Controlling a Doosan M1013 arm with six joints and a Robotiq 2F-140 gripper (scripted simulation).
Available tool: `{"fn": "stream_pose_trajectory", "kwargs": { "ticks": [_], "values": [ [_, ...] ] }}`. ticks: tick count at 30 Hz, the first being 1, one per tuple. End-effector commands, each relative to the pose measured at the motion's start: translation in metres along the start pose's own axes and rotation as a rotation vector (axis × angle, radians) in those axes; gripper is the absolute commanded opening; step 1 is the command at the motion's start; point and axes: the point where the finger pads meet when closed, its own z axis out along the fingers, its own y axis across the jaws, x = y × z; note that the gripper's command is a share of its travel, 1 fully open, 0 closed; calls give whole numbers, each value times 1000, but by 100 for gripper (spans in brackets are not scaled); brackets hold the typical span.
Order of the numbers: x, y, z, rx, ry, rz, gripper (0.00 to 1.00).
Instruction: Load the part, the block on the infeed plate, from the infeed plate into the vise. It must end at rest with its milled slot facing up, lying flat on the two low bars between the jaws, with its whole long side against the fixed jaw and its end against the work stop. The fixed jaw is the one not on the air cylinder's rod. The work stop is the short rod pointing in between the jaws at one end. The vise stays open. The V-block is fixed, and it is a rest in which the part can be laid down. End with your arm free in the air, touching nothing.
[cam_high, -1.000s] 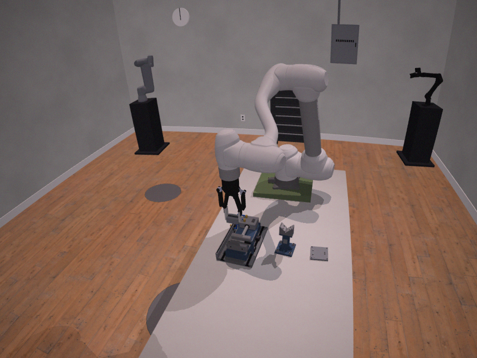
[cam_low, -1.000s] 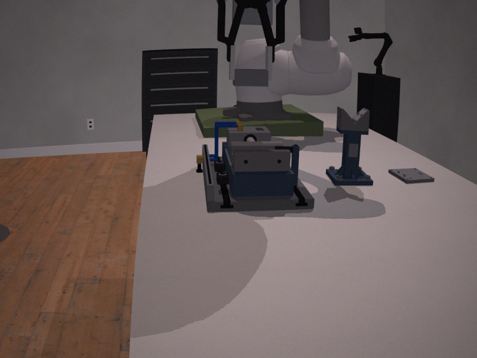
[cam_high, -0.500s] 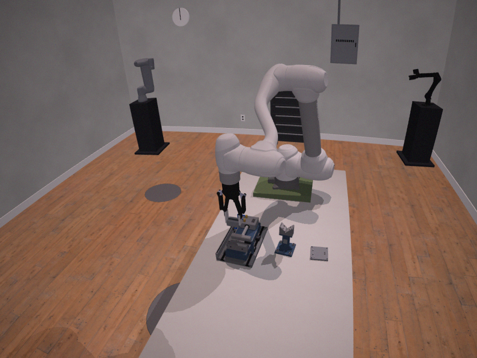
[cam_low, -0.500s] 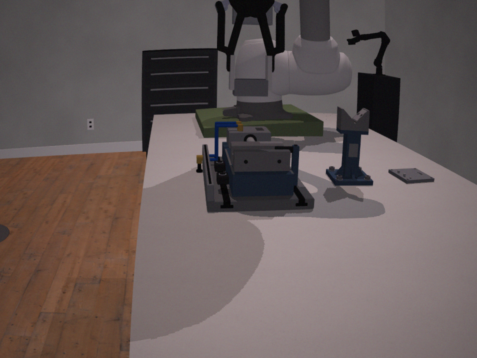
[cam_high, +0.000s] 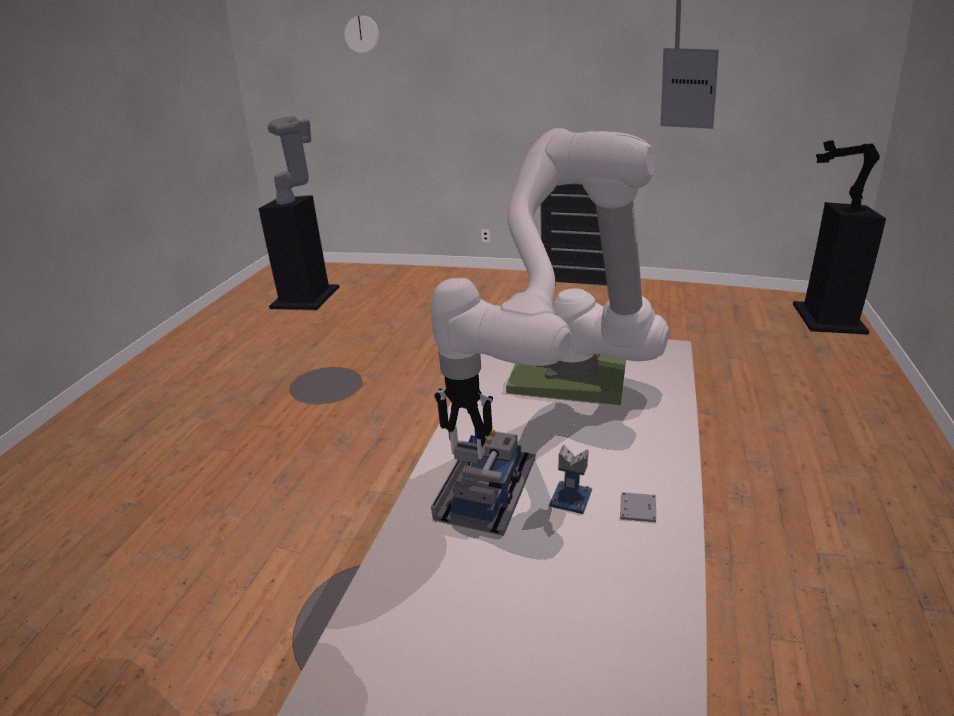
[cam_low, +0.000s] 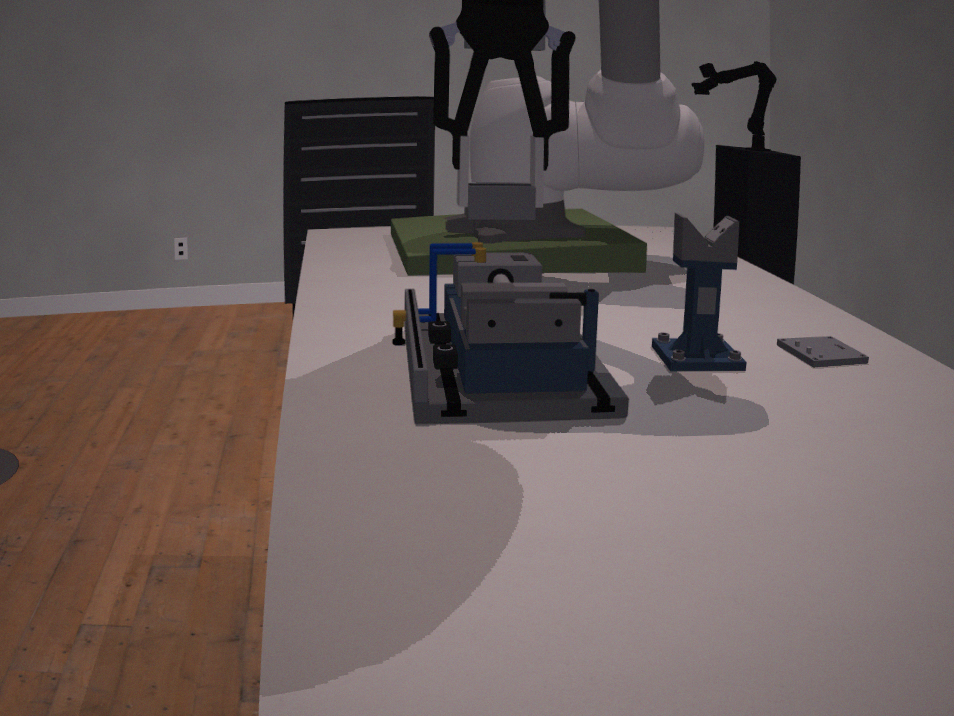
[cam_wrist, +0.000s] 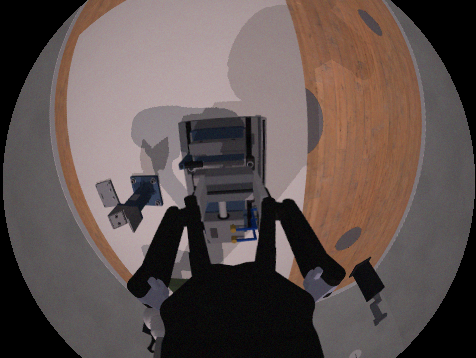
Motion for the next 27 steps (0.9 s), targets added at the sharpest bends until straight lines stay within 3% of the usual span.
{"fn": "stream_pose_trajectory", "kwargs": {
  "ticks": [1,27],
  "values": [
    [0,0,6,0,0,0,0],
    [0,0,38,0,0,0,0]
  ]
}}
